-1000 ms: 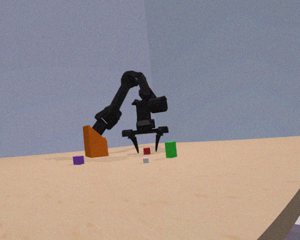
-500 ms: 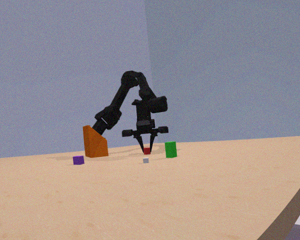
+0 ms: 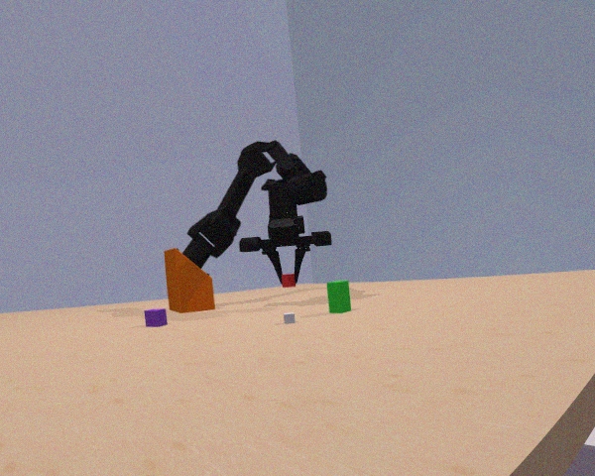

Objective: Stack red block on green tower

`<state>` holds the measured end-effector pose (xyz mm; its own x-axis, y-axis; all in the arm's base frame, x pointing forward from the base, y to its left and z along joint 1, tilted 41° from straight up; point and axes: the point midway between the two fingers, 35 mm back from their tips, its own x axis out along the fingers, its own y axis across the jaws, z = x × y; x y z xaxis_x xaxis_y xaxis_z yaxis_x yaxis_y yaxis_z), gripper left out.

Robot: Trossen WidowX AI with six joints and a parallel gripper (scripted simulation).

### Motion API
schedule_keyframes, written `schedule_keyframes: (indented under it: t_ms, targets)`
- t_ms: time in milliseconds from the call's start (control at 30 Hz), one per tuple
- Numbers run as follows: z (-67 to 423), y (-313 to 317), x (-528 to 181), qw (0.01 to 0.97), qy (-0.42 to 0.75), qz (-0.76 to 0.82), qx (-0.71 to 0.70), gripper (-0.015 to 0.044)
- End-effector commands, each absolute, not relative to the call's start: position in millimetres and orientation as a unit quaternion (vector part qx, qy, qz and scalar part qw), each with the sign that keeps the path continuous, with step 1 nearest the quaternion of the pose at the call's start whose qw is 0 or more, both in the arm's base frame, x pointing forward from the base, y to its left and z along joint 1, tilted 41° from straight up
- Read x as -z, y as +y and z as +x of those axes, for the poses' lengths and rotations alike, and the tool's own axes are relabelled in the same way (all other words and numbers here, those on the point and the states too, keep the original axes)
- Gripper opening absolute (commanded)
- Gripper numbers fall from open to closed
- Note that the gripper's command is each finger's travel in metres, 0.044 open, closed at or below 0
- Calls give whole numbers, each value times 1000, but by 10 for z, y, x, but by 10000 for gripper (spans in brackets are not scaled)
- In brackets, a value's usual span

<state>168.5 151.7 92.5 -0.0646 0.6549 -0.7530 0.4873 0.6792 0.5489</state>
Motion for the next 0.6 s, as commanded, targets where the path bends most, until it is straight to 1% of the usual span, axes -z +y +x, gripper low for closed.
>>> schedule_keyframes:
  t_ms: [0,400,567]
  targets:
    - [1699,1408,-1082,561,724,394,-81,0]
    - [1732,1050,-1482,561,724,393,-80,0]
    - [1733,1009,-1530,561,724,393,-80,0]
